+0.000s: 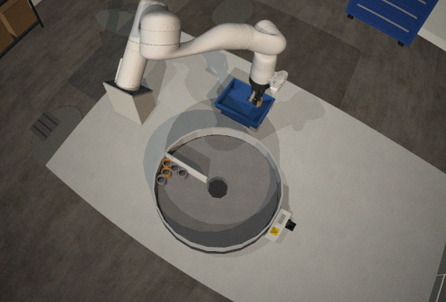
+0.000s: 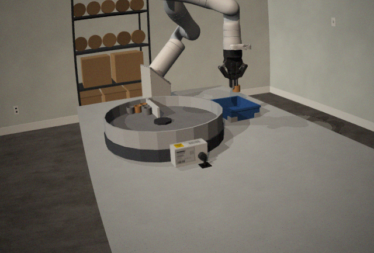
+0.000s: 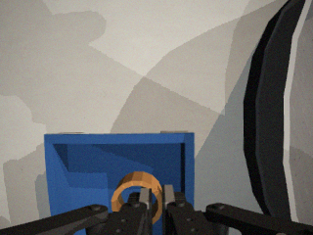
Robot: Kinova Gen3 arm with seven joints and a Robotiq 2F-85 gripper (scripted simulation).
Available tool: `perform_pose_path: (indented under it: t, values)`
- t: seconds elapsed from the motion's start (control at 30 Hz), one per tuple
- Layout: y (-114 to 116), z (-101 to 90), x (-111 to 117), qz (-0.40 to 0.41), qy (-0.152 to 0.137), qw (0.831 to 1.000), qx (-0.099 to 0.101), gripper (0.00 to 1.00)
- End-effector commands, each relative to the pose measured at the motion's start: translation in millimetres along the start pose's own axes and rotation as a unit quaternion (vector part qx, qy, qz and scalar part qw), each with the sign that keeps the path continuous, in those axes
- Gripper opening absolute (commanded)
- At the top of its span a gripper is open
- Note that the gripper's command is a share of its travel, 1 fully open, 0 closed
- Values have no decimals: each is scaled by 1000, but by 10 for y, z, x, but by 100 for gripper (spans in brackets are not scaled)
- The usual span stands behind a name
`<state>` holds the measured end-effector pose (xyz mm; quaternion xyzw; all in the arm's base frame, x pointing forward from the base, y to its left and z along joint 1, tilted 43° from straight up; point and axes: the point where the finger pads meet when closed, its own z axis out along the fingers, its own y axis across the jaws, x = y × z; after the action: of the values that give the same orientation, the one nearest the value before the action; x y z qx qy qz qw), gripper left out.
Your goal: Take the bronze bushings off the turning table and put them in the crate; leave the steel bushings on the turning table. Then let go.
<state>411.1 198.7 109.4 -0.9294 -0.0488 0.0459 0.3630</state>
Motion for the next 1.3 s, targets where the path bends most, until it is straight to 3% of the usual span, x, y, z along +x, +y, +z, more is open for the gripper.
perform_pose_path:
  t: [0.0, 0.17, 0.57, 0.73, 1.27]
  values:
    - [-1, -6, 4, 0, 1, 1000, 0, 0]
    - [-8, 264, 2, -1, 0, 1000, 0, 0]
    - [-8, 264, 2, -1, 0, 1000, 0, 0]
    - [-16, 533, -1, -2, -1, 1000, -1, 0]
    - [-15, 600, 0, -2, 0, 1000, -1, 0]
